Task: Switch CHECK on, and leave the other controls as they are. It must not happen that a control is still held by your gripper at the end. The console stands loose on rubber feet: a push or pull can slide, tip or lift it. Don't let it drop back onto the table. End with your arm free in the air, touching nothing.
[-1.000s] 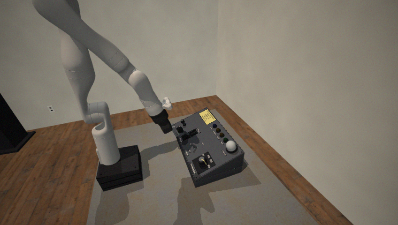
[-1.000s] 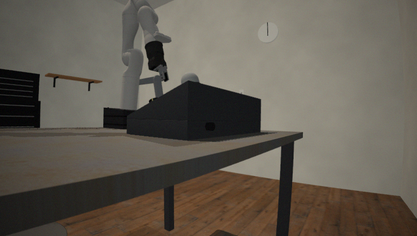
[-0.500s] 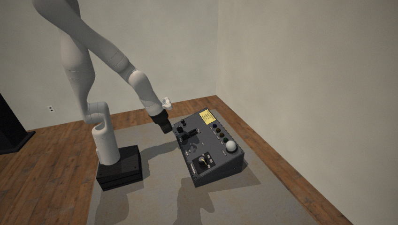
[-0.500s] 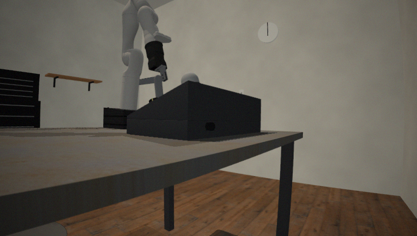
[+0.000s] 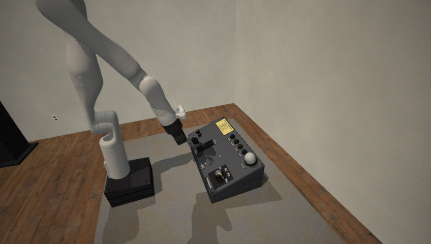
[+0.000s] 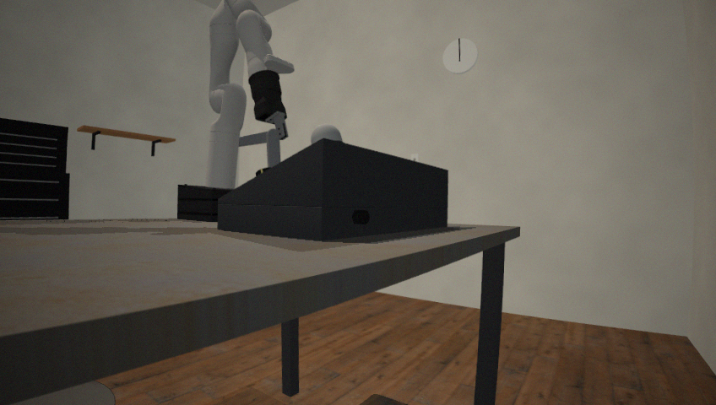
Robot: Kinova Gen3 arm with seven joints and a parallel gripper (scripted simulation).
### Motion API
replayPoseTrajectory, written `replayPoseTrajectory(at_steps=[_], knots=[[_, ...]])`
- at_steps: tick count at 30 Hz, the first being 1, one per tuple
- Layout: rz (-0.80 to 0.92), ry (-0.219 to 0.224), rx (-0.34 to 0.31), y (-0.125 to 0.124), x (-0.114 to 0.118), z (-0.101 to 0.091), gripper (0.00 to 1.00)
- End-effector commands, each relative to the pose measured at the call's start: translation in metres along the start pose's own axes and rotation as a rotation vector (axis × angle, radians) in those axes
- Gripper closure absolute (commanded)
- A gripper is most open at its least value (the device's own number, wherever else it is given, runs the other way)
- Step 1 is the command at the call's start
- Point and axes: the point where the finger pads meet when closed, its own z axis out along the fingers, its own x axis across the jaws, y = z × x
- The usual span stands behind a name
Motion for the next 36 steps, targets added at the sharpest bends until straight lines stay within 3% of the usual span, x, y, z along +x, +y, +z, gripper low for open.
replayPoseTrajectory(at_steps=[1,36], knots=[[-0.001,0.000,0.001,0.000,0.000,0.000,1.00],[-0.001,0.000,0.001,0.000,0.000,0.013,1.00]])
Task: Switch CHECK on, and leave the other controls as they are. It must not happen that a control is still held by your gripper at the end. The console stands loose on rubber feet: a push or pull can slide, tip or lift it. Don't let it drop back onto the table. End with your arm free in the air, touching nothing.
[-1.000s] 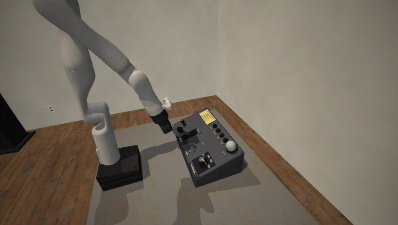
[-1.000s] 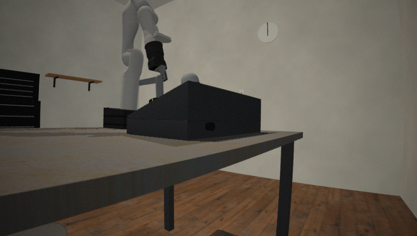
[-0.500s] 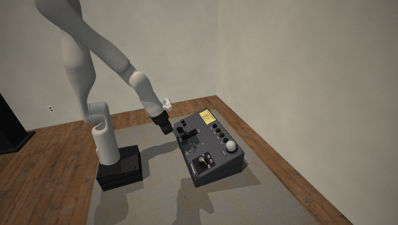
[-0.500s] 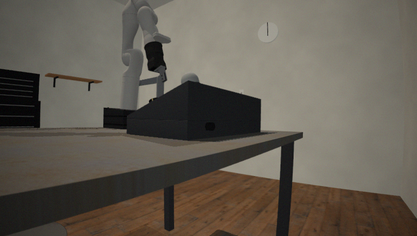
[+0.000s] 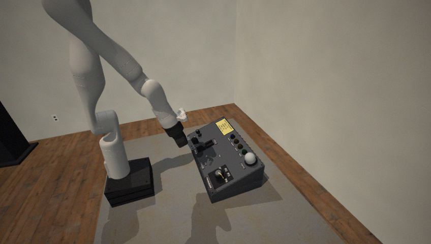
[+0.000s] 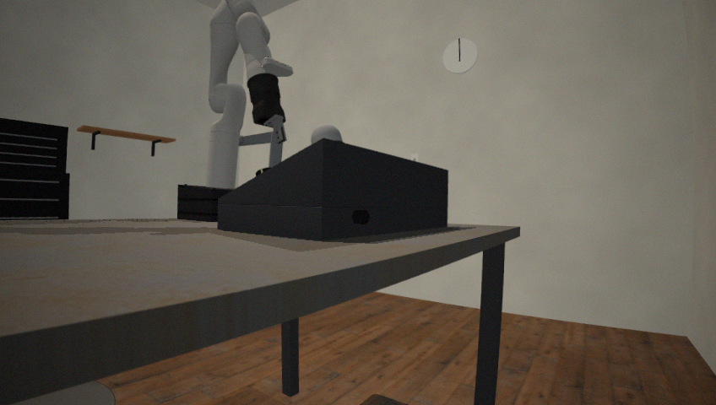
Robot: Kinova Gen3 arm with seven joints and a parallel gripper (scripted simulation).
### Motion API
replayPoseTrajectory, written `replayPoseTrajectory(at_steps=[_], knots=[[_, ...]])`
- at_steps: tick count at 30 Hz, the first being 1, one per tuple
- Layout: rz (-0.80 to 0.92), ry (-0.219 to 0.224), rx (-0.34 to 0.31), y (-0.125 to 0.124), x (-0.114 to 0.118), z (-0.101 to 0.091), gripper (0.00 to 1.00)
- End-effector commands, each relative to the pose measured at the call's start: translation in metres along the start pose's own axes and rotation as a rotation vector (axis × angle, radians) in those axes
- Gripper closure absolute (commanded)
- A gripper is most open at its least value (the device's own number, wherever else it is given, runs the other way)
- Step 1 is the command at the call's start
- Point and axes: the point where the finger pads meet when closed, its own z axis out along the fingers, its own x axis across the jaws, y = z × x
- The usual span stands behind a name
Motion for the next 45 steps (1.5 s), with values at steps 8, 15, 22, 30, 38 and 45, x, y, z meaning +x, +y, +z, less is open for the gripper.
replayPoseTrajectory(at_steps=[8,15,22,30,38,45], knots=[[-0.019,-0.011,-0.001,-0.001,-0.008,0.007,1.00],[-0.019,-0.011,-0.001,-0.001,-0.008,0.014,1.00],[-0.019,-0.011,-0.001,-0.001,-0.008,0.019,1.00],[-0.019,-0.011,-0.001,-0.001,-0.008,0.026,1.00],[-0.019,-0.011,-0.001,-0.001,-0.008,0.032,1.00],[-0.019,-0.011,-0.002,0.000,-0.008,0.038,1.00]])
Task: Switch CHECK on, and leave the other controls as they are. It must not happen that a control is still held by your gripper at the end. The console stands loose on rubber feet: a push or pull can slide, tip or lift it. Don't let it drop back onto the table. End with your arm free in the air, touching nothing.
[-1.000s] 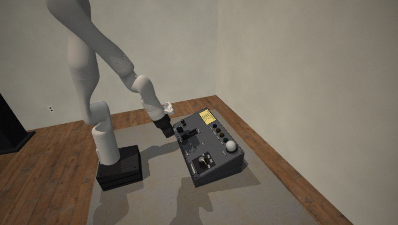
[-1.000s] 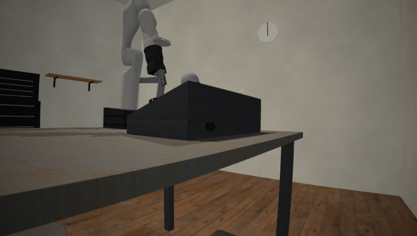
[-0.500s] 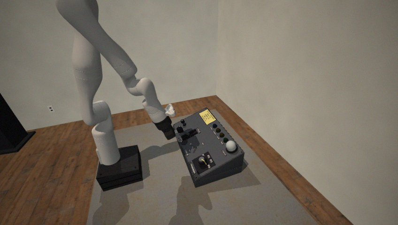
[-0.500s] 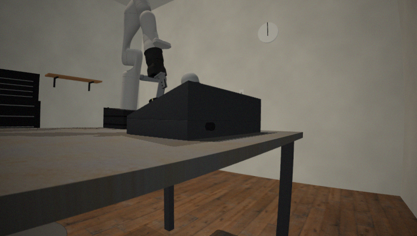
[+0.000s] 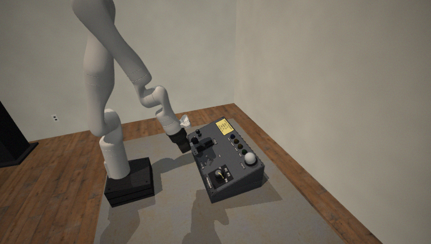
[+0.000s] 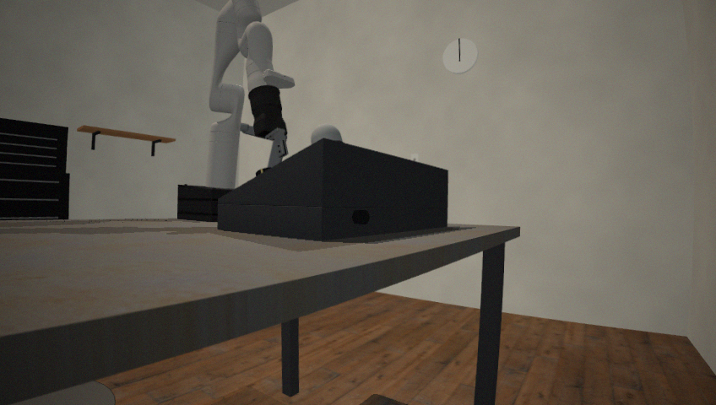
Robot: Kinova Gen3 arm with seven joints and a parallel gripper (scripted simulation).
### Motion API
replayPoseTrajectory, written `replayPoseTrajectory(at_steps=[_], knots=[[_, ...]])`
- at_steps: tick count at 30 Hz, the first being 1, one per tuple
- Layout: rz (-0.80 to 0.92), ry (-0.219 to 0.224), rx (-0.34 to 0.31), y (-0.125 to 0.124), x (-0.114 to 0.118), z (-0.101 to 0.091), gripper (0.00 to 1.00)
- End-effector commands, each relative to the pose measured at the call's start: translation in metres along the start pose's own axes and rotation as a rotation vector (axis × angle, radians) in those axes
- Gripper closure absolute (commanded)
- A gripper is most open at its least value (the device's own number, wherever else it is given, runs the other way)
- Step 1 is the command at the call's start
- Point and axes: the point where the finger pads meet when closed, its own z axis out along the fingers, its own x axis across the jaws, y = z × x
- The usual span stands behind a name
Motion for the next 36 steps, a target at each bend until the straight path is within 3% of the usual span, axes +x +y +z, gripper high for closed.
replayPoseTrajectory(at_steps=[1,26,36], knots=[[-0.024,-0.014,0.000,-0.002,-0.011,0.003,1.00],[-0.025,-0.014,0.000,-0.001,-0.011,0.030,1.00],[-0.025,-0.014,0.001,-0.001,-0.011,0.050,1.00]])
